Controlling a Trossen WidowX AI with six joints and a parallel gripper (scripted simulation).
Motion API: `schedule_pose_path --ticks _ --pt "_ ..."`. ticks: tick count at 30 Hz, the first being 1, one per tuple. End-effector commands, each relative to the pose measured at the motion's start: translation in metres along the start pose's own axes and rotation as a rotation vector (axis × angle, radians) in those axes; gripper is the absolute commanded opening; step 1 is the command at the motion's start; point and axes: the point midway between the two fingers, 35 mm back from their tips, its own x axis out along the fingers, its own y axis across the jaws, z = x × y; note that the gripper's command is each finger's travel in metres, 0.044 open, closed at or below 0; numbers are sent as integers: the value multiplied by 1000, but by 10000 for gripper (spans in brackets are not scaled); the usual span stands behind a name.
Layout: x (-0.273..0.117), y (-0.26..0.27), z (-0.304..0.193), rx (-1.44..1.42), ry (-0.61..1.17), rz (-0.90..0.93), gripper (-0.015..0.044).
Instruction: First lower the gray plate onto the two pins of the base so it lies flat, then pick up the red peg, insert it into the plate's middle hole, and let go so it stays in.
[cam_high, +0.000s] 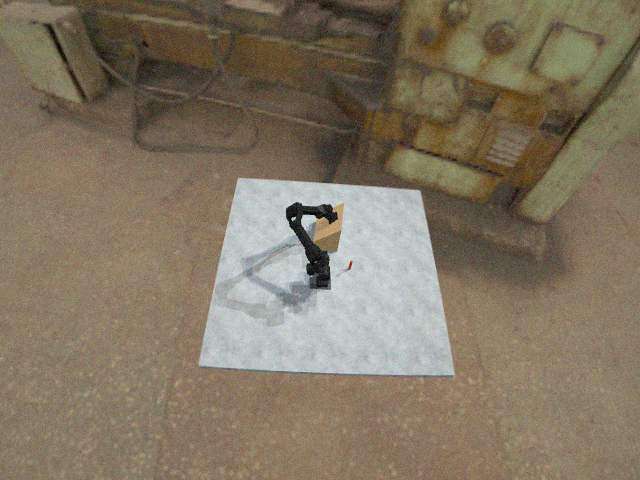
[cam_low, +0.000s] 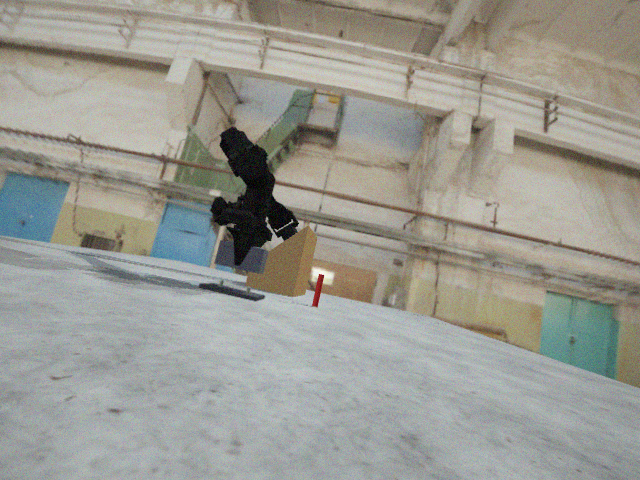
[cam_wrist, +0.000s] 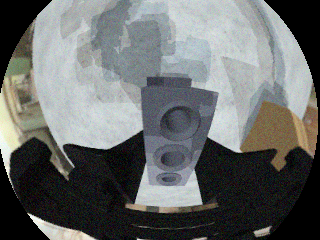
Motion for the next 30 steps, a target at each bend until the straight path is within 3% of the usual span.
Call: schedule_pose_path --ticks 1,30 --pt "3 1 1 -3 -4 2 0" --pt "35 1 1 3 -1 2 0"
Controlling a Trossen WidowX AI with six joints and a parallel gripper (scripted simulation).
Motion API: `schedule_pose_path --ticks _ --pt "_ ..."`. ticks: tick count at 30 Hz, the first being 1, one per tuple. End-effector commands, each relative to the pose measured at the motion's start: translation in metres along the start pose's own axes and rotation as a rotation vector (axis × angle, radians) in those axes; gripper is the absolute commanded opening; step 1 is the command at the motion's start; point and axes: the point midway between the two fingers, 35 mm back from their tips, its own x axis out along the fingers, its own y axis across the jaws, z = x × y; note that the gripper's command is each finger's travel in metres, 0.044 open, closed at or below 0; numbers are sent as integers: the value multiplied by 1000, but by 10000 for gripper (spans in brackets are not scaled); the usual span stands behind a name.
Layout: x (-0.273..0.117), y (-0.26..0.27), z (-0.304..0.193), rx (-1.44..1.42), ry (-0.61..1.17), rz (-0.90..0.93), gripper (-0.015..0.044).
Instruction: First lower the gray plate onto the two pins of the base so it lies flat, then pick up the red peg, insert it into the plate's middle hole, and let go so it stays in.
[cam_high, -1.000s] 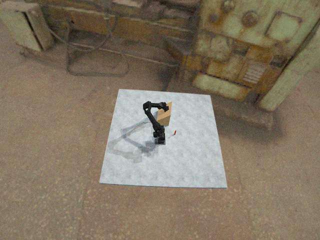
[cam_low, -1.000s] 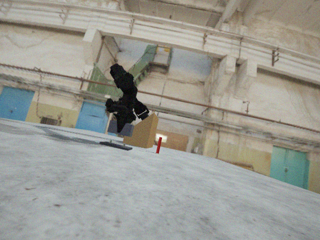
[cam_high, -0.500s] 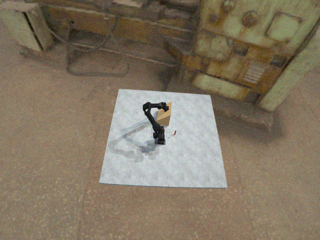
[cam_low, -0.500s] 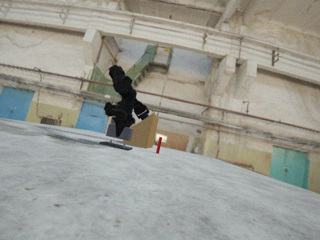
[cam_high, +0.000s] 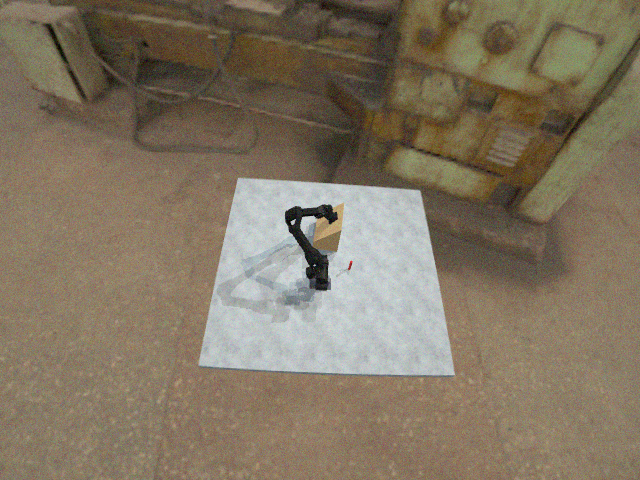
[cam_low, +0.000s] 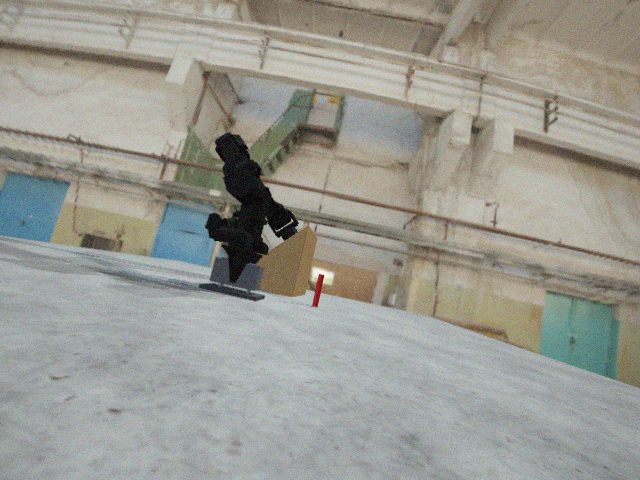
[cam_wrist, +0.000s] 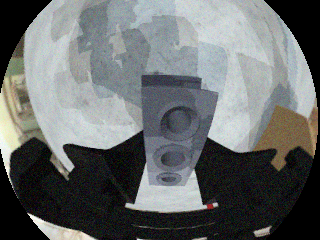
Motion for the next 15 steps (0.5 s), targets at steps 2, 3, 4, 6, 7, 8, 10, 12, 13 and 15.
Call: schedule_pose_path --ticks 2,3,4,6,7,8,10,12,13,15 --pt "-1 0 0 2 0 2 0" --pt "-1 0 0 2 0 2 0" --pt "-1 0 0 2 0 2 0" --pt "-1 0 0 2 0 2 53" --pt "-1 0 0 2 0 2 79" --pt "-1 0 0 2 0 2 105" --pt "-1 0 0 2 0 2 157" --pt "-1 0 0 2 0 2 210" --pt "-1 0 0 2 0 2 236" --pt "-1 0 0 2 0 2 289"
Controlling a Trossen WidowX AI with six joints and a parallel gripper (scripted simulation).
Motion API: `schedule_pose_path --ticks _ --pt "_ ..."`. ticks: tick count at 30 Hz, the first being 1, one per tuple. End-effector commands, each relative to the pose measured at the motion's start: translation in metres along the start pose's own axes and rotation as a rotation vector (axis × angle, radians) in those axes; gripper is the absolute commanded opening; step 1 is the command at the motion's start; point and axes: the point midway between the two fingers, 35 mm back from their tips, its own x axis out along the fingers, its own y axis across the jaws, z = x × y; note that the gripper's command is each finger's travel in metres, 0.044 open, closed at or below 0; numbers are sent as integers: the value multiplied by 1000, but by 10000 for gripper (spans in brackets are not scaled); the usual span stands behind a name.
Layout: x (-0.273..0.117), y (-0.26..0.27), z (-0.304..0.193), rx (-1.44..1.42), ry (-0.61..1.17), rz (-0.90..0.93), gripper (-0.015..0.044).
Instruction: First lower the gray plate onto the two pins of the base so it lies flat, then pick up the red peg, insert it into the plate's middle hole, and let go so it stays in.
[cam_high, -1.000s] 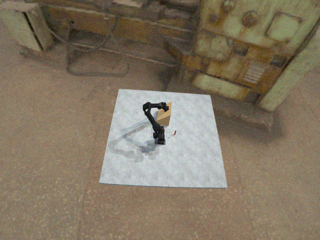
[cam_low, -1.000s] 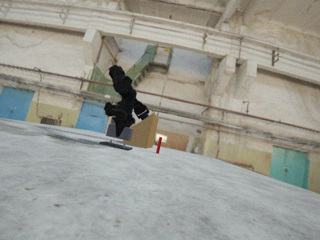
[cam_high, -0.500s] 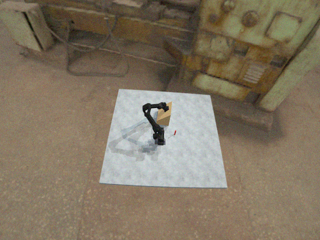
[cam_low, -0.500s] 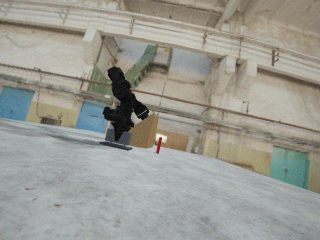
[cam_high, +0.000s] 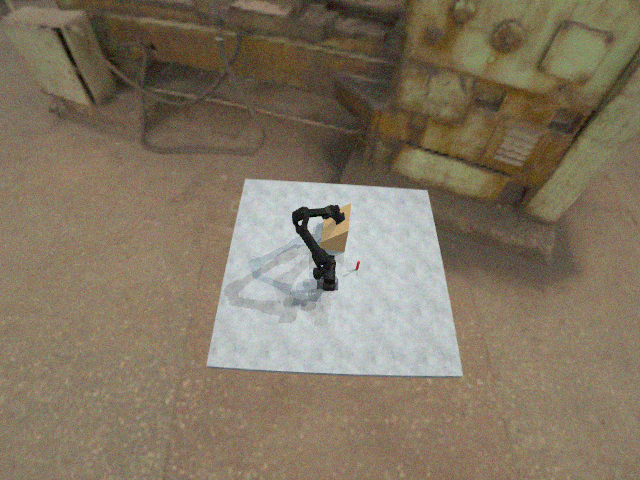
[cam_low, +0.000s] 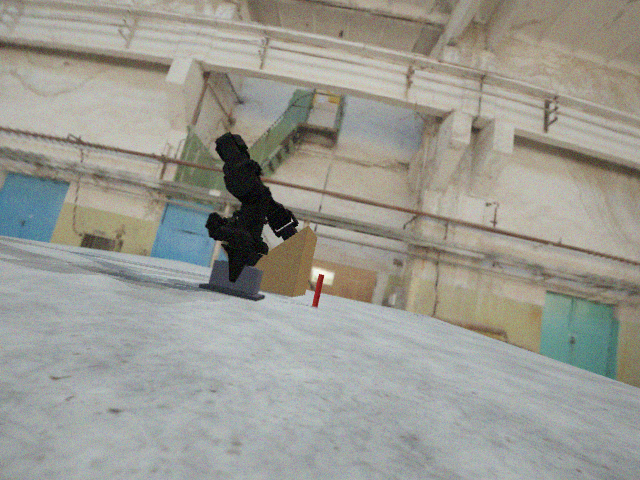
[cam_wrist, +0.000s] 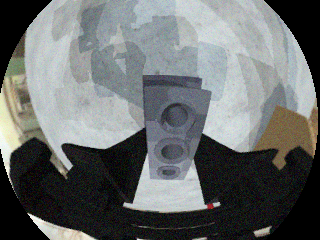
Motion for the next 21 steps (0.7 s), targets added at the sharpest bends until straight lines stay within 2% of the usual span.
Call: schedule_pose_path --ticks 1,6,12,18,21 --pt "0 0 0 3 0 -1 315" --pt "0 0 0 3 0 -1 440" --pt "-10 2 -1 2 2 -1 440" --pt "-106 3 -2 -2 2 -1 440" --pt "-117 3 -2 -3 0 -2 440"
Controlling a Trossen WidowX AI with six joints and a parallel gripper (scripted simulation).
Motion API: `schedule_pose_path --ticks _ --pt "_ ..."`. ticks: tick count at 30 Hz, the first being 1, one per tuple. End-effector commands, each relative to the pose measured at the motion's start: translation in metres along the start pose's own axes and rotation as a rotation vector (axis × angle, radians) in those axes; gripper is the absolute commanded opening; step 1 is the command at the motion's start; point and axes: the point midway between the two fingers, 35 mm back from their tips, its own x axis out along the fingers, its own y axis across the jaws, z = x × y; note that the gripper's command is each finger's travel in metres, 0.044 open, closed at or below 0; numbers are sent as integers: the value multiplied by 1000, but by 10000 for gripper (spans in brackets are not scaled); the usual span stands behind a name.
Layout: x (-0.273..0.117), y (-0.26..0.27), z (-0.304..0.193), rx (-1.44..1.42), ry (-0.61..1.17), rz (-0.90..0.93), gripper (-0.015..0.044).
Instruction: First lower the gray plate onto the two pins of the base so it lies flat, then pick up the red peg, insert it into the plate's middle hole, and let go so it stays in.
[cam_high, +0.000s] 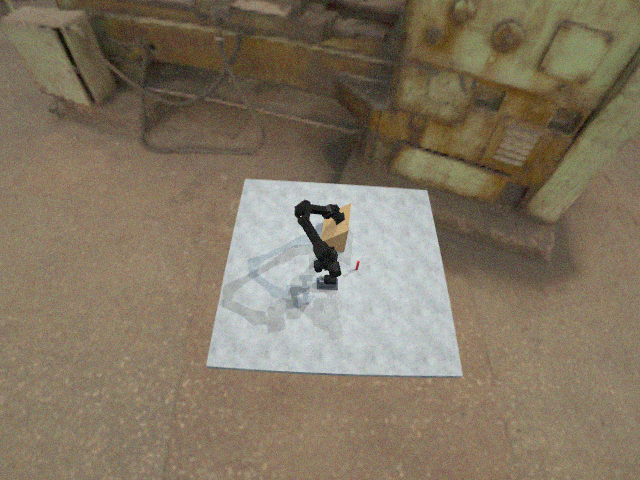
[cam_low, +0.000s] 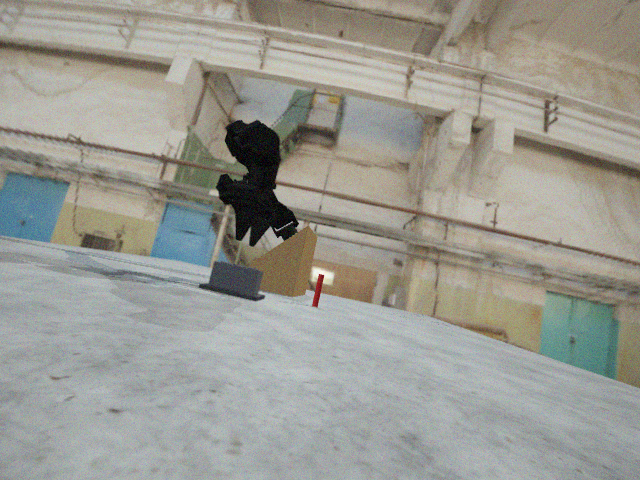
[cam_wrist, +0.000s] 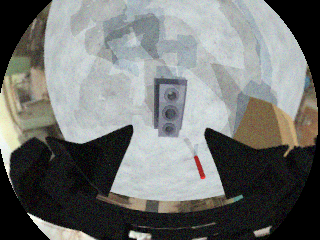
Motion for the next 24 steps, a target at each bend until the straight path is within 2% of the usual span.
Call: schedule_pose_path --ticks 1,7,12,18,24 --pt "-34 0 0 5 0 1 440" --pt "-35 -4 -12 -19 6 3 440" --pt "-39 -41 -93 -199 28 10 440" --pt "-33 -107 -162 -405 14 2 440" --pt "-31 -116 -168 -427 9 1 440"
